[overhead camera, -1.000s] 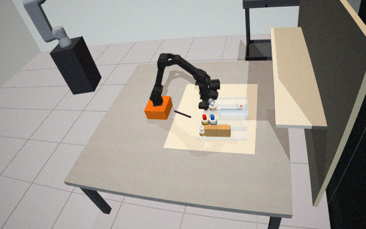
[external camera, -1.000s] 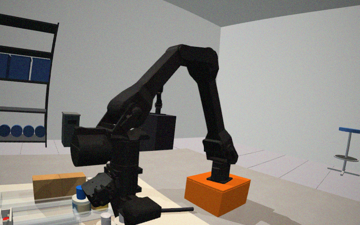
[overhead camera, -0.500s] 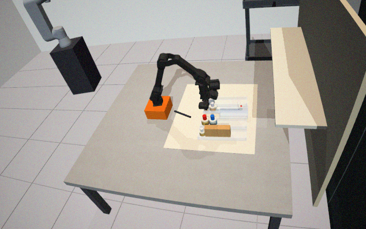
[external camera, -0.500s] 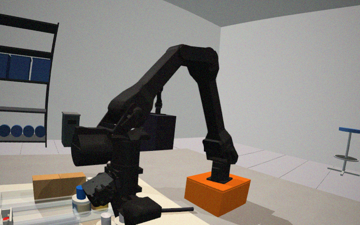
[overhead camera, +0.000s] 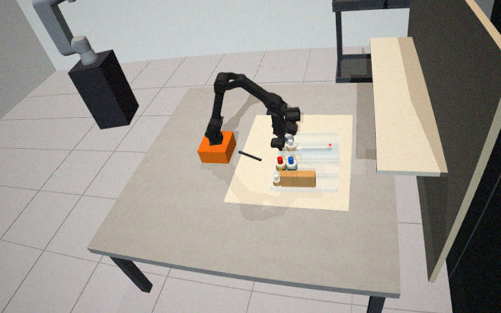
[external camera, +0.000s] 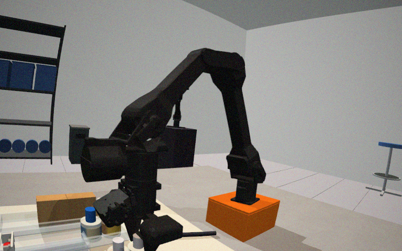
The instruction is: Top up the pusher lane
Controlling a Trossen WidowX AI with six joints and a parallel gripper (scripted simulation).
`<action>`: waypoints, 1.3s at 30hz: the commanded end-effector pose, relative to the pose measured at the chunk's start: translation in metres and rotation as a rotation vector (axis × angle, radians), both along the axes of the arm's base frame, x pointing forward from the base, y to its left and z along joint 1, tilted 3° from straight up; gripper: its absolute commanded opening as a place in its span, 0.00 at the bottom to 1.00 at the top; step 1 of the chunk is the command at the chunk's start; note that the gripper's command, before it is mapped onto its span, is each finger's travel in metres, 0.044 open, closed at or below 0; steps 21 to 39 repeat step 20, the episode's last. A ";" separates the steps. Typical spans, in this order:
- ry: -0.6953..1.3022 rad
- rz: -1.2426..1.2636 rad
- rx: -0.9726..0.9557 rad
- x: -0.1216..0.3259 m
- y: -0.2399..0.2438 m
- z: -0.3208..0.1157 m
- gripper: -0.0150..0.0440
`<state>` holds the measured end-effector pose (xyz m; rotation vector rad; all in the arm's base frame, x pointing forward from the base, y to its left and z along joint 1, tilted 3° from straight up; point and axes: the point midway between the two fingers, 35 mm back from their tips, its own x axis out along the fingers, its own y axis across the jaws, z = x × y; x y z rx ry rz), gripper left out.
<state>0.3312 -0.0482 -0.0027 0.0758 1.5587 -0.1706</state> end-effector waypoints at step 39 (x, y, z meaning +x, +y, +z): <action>-0.015 0.001 -0.002 -0.036 0.007 0.013 0.76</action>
